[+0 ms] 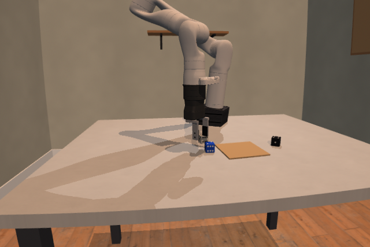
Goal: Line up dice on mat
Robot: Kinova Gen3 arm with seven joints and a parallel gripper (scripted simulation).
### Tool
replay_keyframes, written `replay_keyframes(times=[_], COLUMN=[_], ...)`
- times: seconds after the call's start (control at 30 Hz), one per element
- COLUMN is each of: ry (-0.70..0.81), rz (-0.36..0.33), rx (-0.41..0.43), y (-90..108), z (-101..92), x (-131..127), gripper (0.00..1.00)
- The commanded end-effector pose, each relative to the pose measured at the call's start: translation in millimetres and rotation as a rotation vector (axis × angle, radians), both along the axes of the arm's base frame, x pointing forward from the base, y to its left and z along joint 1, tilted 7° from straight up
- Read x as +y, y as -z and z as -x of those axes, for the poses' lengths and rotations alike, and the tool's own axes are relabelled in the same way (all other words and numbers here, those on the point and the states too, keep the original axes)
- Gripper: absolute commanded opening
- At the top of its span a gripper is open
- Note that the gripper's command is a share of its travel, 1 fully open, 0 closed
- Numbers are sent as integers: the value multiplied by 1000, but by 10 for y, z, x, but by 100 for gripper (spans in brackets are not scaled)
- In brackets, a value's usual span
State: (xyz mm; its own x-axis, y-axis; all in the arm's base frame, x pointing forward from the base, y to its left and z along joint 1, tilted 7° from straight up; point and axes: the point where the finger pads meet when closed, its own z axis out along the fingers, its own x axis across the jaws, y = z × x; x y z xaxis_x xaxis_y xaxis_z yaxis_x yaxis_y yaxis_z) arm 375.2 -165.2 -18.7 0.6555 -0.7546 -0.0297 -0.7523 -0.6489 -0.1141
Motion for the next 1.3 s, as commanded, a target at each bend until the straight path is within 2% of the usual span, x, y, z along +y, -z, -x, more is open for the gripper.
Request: replay_keyframes(times=[0.0,0.57,0.93,1.0,1.27], ry=[0,0,0,0,0], rz=[1,1,1,1,1], rx=[-1,-1,-1,-1,-1], y=[-6,-23,-57,-57,-90], z=[-4,1,11,11,21], x=[0,181,537,537,884], gripper=[100,100,100,100,100])
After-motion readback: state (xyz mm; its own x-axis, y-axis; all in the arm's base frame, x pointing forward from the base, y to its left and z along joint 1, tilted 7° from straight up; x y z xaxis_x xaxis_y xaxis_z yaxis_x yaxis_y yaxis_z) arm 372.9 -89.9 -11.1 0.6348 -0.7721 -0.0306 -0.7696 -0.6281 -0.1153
